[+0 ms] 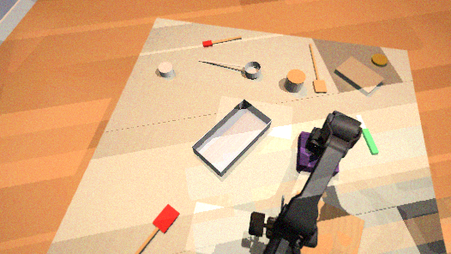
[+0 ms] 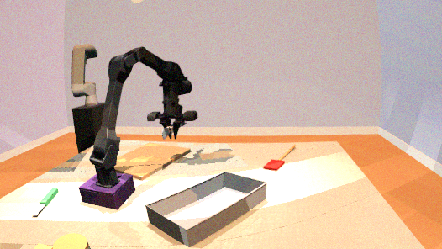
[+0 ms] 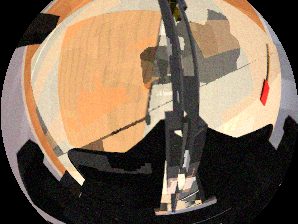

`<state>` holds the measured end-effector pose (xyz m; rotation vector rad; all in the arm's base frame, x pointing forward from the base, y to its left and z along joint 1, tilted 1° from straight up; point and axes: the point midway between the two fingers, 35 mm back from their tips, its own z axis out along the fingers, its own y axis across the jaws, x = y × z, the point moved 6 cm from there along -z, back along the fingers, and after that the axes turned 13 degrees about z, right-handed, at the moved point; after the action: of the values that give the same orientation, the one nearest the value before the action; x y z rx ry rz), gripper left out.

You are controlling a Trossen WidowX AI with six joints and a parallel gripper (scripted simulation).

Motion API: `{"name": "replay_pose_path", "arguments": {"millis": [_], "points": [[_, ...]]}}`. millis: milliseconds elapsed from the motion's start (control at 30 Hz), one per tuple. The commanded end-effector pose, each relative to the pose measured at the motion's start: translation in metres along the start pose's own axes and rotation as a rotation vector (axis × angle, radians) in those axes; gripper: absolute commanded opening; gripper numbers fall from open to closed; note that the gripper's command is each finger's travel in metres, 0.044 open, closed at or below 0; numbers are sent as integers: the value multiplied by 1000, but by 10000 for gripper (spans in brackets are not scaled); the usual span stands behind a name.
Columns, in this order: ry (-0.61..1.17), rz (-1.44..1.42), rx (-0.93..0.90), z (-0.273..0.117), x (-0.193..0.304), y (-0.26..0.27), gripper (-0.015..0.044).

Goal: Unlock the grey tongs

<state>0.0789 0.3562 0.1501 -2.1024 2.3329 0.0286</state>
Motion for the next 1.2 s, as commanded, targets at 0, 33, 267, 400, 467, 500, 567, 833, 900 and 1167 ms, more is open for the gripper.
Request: {"name": "replay_pose_path", "arguments": {"millis": [0,33,267,400,467,500,567,833,900,1167], "points": [[-12,60,-6,-3,-3,28,-150],[-12,74,-7,-3,-3,35,-150],[-9,164,-11,-3,-1,77,-150],[-7,215,-14,-3,2,100,-150],[-6,241,-15,-3,4,112,-150],[-6,251,-15,-3,5,117,-150],[-5,259,-16,-3,6,121,-150],[-5,259,-16,-3,6,121,-150],[-5,259,-16,-3,6,121,-150],[-106,238,-14,0,7,123,-150]]}}
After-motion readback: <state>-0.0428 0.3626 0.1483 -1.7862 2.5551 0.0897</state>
